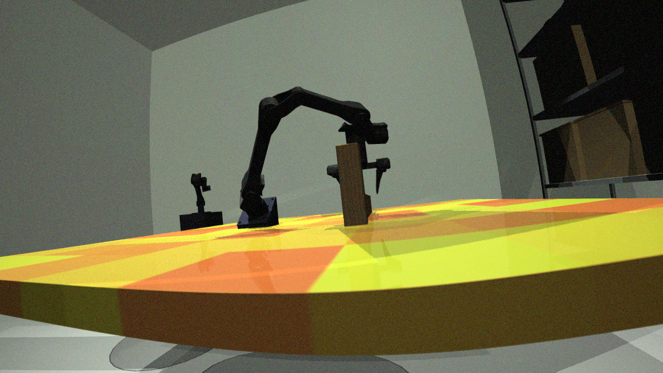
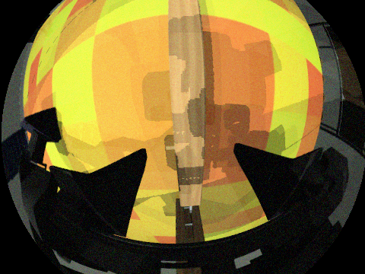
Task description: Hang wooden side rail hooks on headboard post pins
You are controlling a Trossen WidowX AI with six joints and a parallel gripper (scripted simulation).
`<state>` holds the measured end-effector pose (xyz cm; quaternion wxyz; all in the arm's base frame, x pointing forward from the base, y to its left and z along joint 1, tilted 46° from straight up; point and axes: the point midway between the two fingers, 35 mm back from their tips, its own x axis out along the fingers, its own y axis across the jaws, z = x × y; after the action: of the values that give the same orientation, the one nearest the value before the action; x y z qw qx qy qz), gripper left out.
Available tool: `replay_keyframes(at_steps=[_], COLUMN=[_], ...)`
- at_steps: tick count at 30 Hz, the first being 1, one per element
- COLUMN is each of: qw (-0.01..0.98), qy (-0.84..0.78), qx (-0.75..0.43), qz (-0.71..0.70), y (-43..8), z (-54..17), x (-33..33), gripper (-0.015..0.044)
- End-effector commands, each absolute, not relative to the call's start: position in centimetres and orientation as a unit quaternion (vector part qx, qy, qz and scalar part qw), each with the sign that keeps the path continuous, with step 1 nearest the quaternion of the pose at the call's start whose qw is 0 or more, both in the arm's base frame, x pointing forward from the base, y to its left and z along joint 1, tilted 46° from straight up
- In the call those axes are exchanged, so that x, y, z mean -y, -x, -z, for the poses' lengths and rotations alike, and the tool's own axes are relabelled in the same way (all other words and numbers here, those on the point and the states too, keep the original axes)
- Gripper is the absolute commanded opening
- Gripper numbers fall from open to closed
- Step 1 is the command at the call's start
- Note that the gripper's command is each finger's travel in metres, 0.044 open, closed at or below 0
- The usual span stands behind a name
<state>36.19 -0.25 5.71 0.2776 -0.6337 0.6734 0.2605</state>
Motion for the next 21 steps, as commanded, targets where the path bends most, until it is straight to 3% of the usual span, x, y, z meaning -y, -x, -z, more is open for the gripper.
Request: replay_keyframes(at_steps=[1,21], qw=[0.274,0.274], qy=[0.636,0.636], qx=[-0.672,-0.673], qz=[-0.261,-0.261], y=[-36.1,-35.9], z=[-5.3,-3.1], x=[0.7,3.0], gripper=[0.044,0.044])
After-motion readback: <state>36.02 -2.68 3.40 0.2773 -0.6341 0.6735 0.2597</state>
